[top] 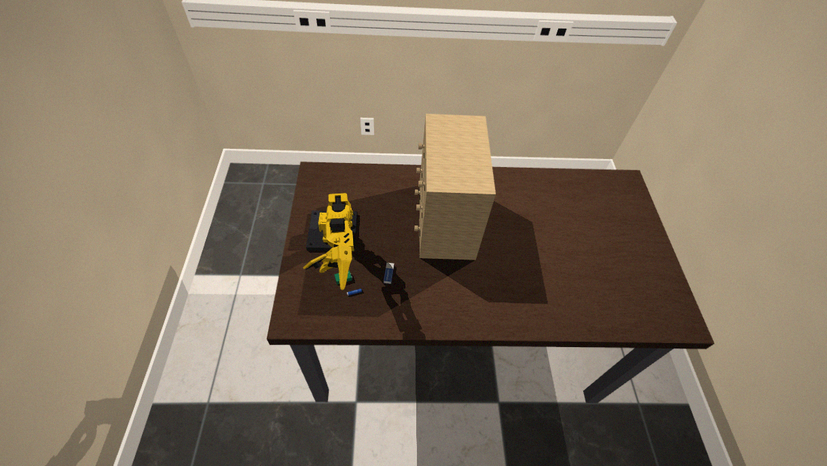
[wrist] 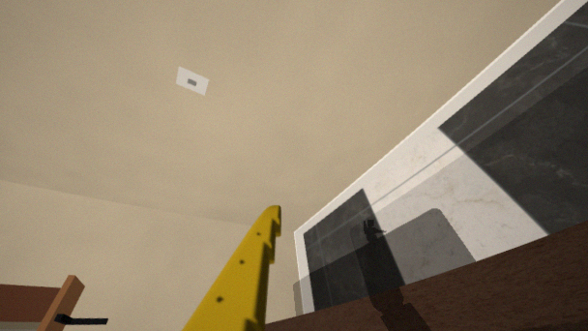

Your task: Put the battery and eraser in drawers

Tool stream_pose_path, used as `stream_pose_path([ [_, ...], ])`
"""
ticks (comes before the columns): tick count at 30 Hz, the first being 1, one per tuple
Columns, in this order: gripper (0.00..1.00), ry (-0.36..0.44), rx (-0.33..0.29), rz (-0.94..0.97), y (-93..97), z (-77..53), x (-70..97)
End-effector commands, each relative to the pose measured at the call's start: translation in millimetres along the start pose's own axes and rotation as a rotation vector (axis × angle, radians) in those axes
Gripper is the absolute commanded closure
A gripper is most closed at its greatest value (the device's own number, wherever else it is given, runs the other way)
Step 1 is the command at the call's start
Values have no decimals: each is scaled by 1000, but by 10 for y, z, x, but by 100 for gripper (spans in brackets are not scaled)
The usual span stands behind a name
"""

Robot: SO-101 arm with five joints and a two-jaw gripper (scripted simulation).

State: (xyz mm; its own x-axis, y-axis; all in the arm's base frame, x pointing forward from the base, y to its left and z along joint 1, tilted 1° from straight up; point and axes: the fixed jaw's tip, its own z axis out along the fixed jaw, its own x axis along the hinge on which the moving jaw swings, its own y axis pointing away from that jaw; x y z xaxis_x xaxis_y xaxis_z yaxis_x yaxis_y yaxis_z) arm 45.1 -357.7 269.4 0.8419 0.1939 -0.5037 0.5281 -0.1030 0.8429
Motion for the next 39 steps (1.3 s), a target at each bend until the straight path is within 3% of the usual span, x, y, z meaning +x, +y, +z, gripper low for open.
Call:
stream_pose_path([
  [1, 0, -3, -5, 1, 14, -14, -9],
  [15, 0, -3, -5, 1, 14, -14, -9],
  [16, 50, 27, -6, -22, 47, -36, 81],
  [23, 50, 229, -28, -191, 227, -275, 694],
  [30, 50, 425, -75, -375, 317, -631, 1242],
  [32, 50, 425, -75, -375, 317, -631, 1242],
  [39, 50, 612, -145, -571, 309, -1071, 1700],
])
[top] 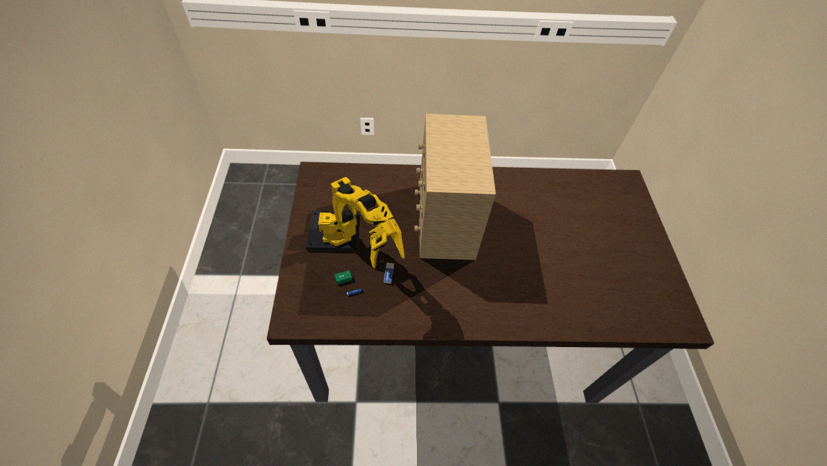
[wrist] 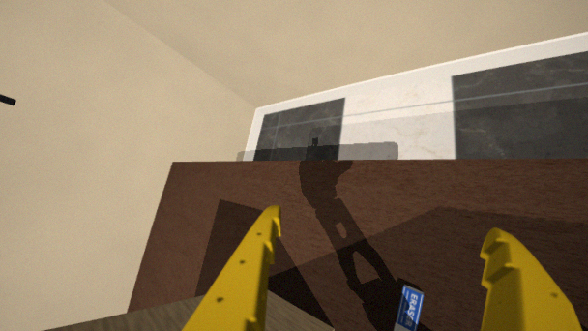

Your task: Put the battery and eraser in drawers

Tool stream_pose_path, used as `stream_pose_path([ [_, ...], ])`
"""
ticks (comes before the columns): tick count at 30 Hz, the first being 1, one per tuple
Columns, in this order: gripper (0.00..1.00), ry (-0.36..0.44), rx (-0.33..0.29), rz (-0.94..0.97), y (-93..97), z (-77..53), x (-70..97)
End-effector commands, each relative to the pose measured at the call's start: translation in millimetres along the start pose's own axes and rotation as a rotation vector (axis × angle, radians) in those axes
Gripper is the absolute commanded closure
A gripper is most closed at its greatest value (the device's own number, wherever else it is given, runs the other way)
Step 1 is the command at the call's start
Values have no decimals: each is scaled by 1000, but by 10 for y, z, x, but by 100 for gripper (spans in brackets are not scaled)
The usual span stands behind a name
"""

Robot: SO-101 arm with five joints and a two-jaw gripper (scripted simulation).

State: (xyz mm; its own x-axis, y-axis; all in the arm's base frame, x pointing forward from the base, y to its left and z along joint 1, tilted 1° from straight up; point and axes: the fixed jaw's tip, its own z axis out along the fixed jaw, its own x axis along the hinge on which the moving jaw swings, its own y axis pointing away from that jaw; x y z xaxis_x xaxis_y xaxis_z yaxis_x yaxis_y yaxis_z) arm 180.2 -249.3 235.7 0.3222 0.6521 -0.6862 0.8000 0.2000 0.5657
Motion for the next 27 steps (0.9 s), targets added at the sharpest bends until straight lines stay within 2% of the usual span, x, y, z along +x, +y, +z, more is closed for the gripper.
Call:
stream_pose_path([
  [1, 50, 88, -56, -117, 150, -128, 326],
  [8, 50, 253, -134, -339, 295, -367, 863],
  [10, 50, 253, -134, -339, 295, -367, 863],
  [14, 50, 341, -186, -472, 321, -529, 1152],
  [25, 50, 557, -353, -856, 193, -1019, 1850],
  [27, 50, 557, -353, -856, 193, -1019, 1850],
])
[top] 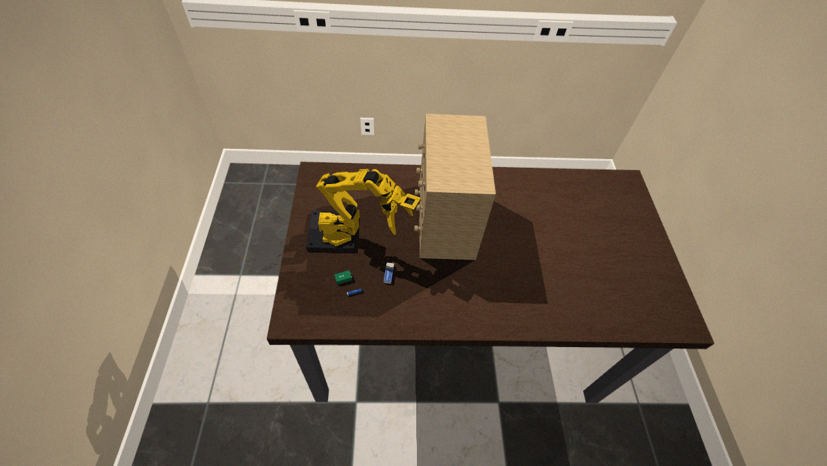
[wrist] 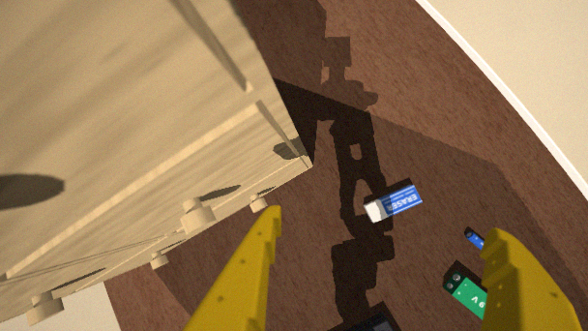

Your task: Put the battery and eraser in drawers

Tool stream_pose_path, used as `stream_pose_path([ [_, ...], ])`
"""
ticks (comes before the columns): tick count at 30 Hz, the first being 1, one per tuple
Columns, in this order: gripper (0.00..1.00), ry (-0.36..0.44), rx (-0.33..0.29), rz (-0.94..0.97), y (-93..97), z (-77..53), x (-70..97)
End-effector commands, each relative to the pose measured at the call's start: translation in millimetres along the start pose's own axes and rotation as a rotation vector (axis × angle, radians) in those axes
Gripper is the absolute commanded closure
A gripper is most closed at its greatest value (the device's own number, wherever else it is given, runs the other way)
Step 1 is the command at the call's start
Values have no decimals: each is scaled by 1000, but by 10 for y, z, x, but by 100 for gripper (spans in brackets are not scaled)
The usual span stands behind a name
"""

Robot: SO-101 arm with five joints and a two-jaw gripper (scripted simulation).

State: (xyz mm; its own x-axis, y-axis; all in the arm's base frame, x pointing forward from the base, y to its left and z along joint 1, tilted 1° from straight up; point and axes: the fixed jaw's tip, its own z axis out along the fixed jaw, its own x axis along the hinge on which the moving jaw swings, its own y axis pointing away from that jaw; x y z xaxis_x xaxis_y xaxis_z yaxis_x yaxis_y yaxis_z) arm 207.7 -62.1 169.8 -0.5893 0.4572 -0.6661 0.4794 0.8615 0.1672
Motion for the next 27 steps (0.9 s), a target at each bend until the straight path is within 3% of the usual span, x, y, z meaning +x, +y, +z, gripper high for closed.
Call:
stream_pose_path([
  [1, 50, 34, -45, -85, 115, -33, 165],
  [8, 50, 148, -144, -352, 310, -100, 627],
  [15, 50, 247, -245, -628, 391, -180, 1085],
  [27, 50, 259, -258, -664, 394, -190, 1141],
])
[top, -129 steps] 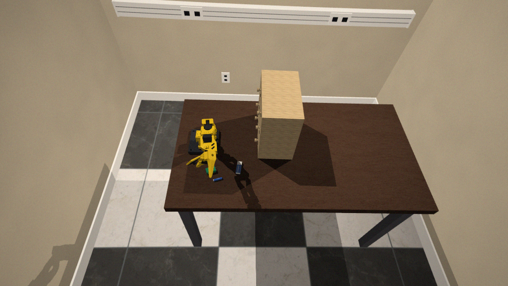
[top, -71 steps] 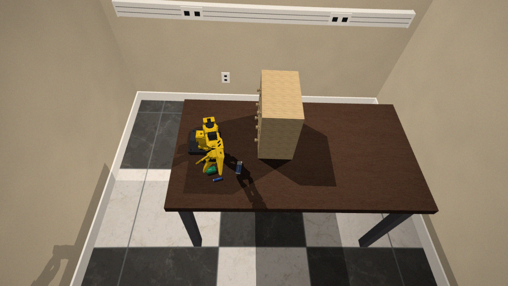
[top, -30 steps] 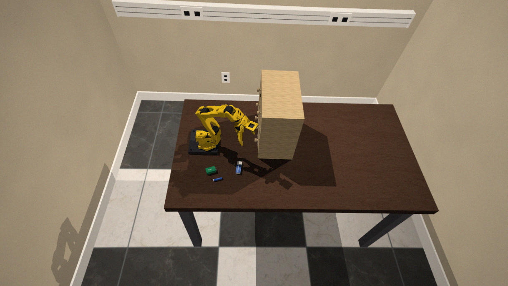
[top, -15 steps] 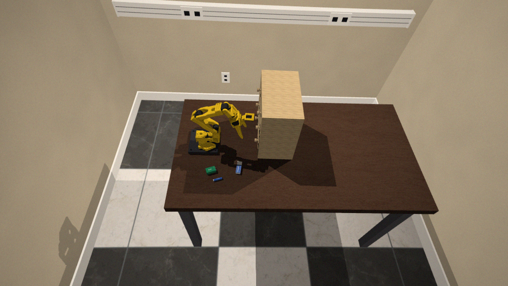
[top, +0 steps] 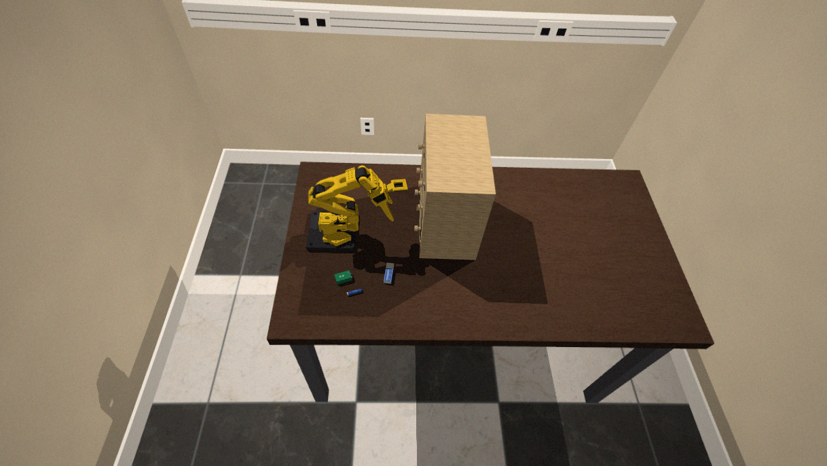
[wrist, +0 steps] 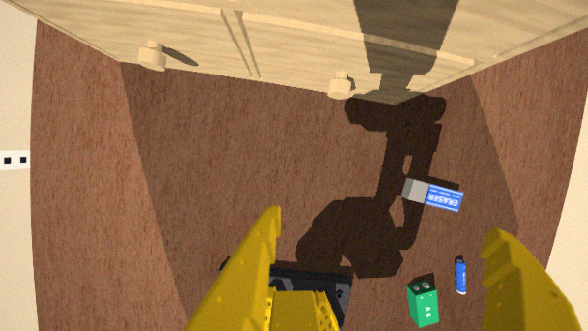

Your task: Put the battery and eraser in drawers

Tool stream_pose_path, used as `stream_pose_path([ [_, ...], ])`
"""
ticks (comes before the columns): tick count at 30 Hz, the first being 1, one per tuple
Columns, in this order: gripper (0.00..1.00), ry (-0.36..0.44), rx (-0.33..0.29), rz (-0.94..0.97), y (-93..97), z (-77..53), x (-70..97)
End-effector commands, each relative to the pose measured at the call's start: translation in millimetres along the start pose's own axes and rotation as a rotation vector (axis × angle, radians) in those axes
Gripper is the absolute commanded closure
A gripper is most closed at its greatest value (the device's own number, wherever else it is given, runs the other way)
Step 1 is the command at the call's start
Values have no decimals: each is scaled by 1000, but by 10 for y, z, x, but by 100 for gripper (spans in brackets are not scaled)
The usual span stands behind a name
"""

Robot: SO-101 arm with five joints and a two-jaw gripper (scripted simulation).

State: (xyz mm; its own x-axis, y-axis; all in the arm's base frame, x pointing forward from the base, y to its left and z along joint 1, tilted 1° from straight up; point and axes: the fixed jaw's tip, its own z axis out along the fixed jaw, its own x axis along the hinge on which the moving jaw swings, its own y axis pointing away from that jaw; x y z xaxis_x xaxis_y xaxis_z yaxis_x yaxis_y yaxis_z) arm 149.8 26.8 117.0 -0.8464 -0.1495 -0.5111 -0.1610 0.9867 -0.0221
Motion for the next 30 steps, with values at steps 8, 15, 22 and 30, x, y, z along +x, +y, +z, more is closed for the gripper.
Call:
stream_pose_path([
  [8, 50, 13, -7, -15, 19, 10, 37],
  [15, 50, 13, -7, -15, 19, 10, 37],
  [22, 50, 13, -7, -15, 19, 10, 37],
  [30, 53, -76, -52, 65, 142, -15, -116],
])
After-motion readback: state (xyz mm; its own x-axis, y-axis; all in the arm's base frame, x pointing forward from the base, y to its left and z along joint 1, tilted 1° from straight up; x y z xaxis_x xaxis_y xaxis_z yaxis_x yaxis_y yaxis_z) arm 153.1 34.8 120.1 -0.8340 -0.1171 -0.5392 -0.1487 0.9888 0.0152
